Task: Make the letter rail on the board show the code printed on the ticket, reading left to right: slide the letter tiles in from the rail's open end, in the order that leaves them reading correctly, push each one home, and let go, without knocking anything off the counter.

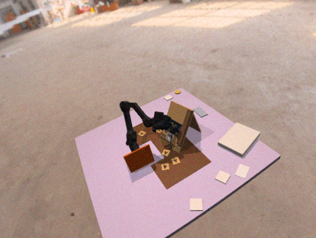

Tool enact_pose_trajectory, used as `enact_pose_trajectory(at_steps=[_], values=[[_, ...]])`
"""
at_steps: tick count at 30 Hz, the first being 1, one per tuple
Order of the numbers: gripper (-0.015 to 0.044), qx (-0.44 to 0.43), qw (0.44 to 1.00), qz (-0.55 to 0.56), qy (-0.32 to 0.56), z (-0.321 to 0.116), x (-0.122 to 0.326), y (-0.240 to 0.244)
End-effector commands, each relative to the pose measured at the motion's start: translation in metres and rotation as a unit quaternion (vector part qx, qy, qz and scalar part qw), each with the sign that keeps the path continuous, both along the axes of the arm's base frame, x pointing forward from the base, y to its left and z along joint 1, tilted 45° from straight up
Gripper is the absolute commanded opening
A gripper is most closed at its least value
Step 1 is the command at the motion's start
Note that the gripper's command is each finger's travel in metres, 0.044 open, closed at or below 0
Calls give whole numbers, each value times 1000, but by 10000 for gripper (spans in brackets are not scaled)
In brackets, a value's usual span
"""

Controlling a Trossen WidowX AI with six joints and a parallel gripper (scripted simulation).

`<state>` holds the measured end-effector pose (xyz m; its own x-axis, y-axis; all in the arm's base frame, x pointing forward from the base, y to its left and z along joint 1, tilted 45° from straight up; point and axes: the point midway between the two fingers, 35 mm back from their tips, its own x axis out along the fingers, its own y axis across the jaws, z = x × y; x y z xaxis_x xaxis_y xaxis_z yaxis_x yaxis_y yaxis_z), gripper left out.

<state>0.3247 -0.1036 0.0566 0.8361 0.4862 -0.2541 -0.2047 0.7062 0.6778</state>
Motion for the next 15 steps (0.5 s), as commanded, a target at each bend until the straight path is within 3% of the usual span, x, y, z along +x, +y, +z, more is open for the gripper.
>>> enact_pose_trajectory(at_steps=[1, 15], values=[[0, 0, 1000, 2, -1, -2, 0, -1], [0, 0, 1000, 2, -1, -7, 2, -6]])
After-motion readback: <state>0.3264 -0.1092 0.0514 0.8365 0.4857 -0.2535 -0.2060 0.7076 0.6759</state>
